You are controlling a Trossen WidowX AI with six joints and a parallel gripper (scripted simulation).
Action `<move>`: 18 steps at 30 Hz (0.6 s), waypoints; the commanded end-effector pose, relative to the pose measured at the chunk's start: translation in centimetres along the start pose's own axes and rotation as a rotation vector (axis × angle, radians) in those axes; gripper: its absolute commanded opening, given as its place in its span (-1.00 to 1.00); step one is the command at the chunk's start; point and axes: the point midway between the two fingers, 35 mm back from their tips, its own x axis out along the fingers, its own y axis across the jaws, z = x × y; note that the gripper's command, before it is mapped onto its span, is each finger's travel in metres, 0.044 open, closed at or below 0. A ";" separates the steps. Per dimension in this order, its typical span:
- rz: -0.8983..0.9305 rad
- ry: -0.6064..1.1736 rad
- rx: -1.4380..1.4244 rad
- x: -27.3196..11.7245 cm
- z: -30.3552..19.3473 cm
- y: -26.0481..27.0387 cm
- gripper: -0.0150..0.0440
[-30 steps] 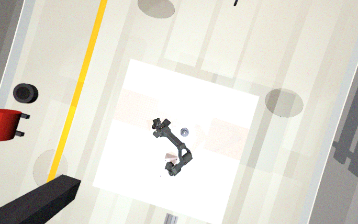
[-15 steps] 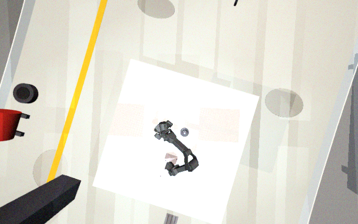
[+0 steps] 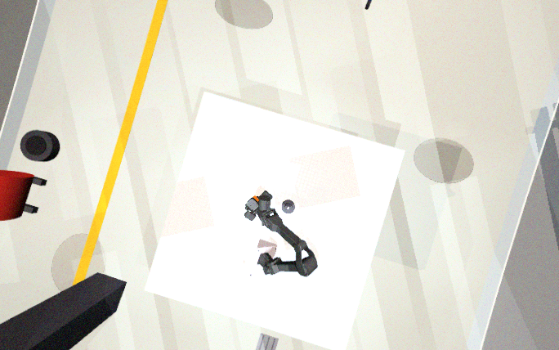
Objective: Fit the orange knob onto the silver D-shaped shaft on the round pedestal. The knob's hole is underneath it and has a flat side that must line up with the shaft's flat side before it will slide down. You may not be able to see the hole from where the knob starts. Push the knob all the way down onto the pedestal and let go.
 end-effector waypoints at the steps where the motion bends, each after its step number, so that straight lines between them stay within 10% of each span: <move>1: 0.002 -0.061 -0.008 -0.3 -0.4 0.1 0.11; 18: 0.005 -0.300 -0.009 -1.1 -1.7 0.2 0.11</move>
